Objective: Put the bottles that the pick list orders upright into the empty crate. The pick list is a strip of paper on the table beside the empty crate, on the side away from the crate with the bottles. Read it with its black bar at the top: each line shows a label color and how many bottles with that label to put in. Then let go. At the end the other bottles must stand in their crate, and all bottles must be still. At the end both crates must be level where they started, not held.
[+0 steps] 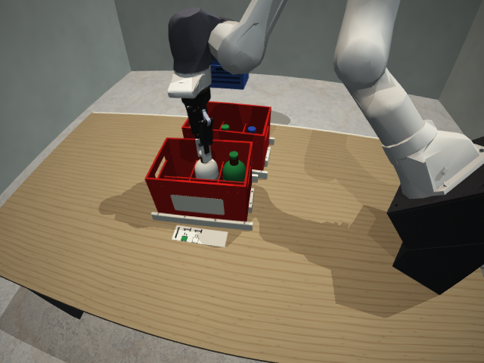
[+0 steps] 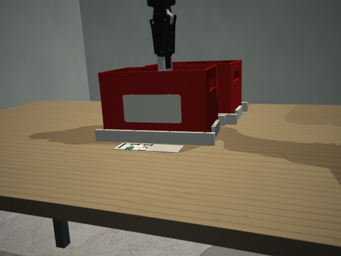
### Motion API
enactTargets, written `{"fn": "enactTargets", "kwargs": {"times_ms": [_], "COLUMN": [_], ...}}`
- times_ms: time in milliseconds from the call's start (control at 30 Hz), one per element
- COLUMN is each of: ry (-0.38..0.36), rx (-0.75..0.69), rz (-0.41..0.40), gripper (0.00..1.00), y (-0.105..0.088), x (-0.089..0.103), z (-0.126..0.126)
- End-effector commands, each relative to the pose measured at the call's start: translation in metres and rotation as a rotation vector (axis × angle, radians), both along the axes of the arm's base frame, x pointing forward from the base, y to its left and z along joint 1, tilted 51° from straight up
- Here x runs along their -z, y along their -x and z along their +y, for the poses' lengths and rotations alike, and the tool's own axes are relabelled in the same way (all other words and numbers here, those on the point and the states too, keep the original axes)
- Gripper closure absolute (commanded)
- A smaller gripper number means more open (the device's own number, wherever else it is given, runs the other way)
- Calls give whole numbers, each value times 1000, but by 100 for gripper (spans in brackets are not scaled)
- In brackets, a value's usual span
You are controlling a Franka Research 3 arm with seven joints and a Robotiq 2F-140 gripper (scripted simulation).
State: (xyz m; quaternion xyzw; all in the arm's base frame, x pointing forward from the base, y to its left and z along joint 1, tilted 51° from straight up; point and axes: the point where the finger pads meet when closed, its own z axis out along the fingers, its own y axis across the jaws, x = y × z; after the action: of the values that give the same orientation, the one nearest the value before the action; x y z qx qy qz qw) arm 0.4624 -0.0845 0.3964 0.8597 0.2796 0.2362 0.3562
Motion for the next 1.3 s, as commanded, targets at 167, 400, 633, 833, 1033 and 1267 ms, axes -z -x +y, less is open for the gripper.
{"fn": "enactTargets", "kwargs": {"times_ms": [167,400,633,833,1033,1267], "ry": [-2,-2,-2,-2,-2,-2], "rx": [-2,-2,-2,-2,-2,-2], "rz": [-9,-9,-9,-9,-9,-9], "gripper": [100,100,100,100,62,62], "y": [-1,-1,-1,-1,-3,-3], "x": [-2,-2,-2,-2,0,0], "z": [2,2,2,2,1,1]}}
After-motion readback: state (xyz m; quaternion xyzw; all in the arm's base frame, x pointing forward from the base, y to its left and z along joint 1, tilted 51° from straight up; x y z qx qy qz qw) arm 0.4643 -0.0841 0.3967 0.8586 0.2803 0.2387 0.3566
